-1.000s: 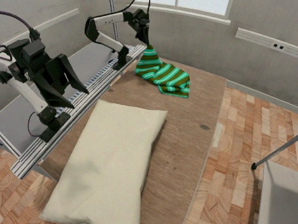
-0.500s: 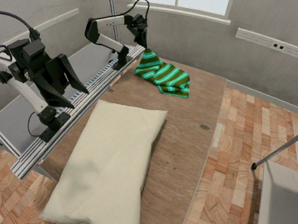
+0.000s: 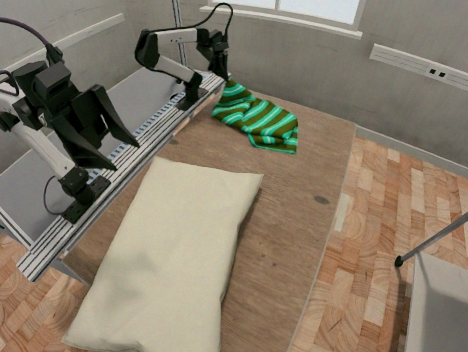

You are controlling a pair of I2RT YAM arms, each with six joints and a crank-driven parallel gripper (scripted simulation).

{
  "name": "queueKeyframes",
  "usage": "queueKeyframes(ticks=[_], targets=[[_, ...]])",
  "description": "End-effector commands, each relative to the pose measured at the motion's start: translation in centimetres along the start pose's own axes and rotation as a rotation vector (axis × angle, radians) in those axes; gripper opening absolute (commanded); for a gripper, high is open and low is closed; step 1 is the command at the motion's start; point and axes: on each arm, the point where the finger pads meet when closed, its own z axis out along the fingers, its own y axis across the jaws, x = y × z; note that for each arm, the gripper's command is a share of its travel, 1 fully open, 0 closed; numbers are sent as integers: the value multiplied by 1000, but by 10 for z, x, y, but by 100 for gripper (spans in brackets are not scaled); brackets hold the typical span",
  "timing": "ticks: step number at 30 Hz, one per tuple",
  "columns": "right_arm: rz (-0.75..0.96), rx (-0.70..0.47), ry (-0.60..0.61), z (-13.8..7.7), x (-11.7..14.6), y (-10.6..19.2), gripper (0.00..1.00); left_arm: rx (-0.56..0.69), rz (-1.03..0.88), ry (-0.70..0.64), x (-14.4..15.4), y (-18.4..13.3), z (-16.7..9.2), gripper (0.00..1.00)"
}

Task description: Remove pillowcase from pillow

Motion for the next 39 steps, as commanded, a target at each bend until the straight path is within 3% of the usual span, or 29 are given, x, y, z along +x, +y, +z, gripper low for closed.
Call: queueKeyframes(ticks=[1, 15, 23, 39], targets=[[-9, 8, -41, 1, -15, -2, 63, 6, -14, 8, 6, -2, 0, 1], [-9, 8, -41, 1, -15, -2, 63, 15, 4, 16, 7, -1, 4, 1], [-9, 8, -41, 1, -15, -2, 63, -22, 6, 27, -3, 20, 21, 1], [-9, 8, -41, 1, -15, -2, 63, 39, 35, 16, -10, 8, 38, 1]])
